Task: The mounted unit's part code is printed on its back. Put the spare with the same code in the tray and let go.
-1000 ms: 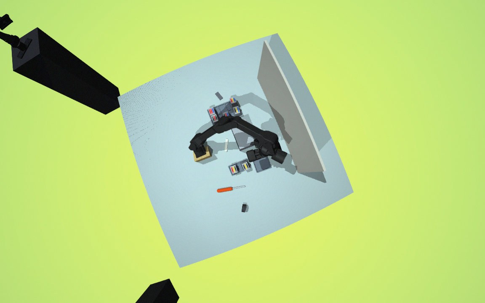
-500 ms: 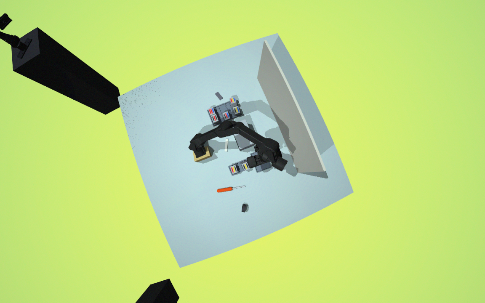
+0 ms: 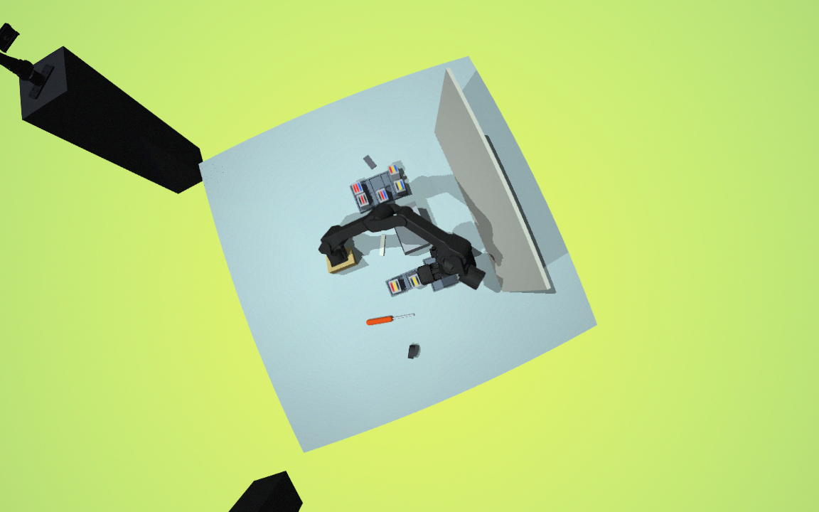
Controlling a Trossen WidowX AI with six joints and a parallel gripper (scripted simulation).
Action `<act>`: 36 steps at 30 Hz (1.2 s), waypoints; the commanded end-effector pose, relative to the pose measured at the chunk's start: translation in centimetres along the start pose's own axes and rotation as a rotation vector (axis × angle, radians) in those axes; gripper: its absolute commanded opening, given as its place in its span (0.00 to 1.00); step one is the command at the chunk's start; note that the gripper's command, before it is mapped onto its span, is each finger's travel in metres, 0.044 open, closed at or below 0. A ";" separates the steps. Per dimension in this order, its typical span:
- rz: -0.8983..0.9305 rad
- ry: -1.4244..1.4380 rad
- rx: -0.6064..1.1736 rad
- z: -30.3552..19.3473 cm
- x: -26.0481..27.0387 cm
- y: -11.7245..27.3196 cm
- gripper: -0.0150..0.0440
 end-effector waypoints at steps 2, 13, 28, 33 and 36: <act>0.000 -0.005 -0.004 -0.1 0.0 -0.5 0.25; 0.000 -0.005 -0.004 -0.1 -0.1 -1.3 0.25; -0.001 -0.005 -0.004 -0.1 -0.2 -2.3 0.25; -0.001 -0.004 -0.004 -0.1 -0.2 -2.7 0.25; -0.001 -0.004 -0.004 -0.1 -0.3 -2.9 0.25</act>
Point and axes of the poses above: the point midway between the two fingers, 35 mm back from their tips, its own y axis back along the fingers, its own x axis across the jaws, z = x × y, the point moved 8 cm from there along y, back along the fingers, and after that the axes turned 11 degrees about -y, right-handed, at the moved point
